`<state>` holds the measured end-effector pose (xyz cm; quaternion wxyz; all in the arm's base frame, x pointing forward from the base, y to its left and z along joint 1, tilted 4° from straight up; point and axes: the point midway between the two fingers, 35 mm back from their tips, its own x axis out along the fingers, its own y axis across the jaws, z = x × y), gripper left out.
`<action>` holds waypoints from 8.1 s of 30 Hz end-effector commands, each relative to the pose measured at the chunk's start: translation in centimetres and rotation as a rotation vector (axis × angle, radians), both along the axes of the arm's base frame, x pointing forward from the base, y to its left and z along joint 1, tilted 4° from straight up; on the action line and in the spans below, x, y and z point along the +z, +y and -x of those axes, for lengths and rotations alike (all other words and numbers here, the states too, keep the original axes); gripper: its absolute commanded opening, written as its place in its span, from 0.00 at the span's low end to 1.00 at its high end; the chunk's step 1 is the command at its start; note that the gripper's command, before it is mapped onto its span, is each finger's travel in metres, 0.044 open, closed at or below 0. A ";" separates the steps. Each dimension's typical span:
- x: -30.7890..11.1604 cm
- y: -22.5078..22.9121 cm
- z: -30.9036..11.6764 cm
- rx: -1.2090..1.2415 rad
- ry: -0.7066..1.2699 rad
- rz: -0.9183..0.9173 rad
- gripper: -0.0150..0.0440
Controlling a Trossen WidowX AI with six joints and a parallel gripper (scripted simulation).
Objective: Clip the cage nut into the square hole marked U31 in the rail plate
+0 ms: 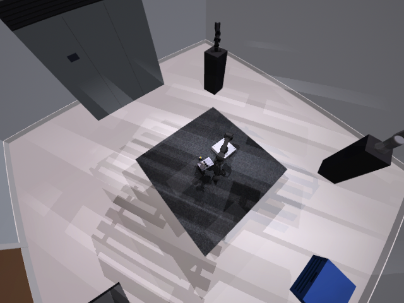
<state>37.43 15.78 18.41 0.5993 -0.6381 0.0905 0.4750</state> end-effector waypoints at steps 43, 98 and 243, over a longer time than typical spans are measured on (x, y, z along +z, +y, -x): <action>-12.9 -33.0 15.5 -1.372 0.882 0.009 0.46; -19.0 -33.0 15.8 -1.372 0.882 0.009 0.46; -8.5 -19.7 10.6 -2.201 0.910 -0.402 0.32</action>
